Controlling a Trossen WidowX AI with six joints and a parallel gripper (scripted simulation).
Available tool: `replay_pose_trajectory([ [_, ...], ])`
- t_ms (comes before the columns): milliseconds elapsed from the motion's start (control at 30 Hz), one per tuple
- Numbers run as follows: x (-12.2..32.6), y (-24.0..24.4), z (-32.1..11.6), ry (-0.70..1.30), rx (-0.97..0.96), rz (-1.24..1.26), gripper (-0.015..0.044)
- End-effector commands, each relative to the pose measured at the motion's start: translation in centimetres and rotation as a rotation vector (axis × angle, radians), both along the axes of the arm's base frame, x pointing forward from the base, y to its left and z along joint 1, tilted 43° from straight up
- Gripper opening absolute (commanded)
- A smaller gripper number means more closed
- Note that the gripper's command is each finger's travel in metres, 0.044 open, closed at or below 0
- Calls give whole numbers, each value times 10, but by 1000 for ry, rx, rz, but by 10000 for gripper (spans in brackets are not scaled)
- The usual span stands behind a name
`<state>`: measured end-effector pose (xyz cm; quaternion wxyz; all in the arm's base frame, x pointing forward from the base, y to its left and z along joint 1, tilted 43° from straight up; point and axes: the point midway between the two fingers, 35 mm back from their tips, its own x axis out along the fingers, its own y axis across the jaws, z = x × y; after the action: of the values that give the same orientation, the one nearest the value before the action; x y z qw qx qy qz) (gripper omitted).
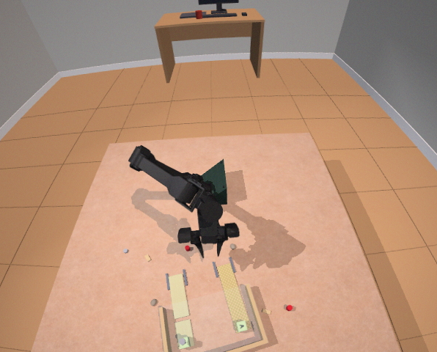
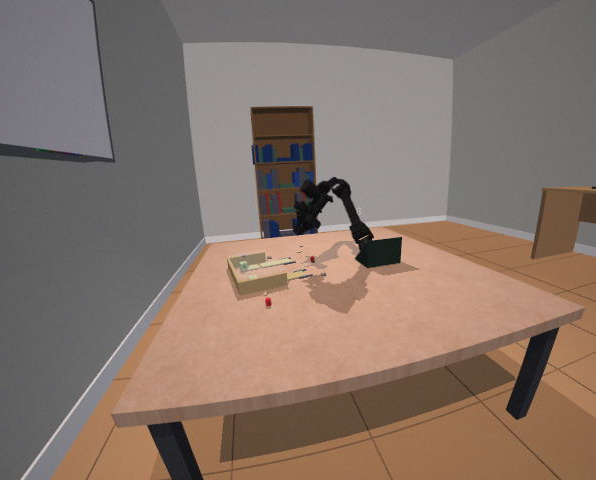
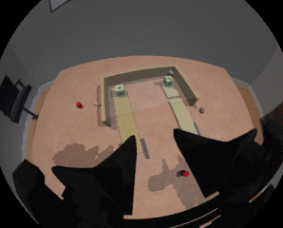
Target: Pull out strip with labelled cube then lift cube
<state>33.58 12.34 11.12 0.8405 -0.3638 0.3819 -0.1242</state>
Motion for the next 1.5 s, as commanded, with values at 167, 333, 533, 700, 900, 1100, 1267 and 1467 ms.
replay_pose_trajectory([
  [167, 27, -12, -62, 393, -36, -217, 0],
  [333, 29, -25, -92, 585, -55, -362, 0],
  [533, 26, -28, -95, 610, -58, -384, 0],
  [700, 27, -31, -98, 610, -58, -384, 0],
  [900, 28, -37, -105, 610, -58, -383, 0],
  [1100, 30, -43, -113, 610, -58, -383, 0],
  [1267, 30, -48, -119, 610, -58, -383, 0],
  [1467, 31, -55, -127, 609, -58, -383, 0],
])
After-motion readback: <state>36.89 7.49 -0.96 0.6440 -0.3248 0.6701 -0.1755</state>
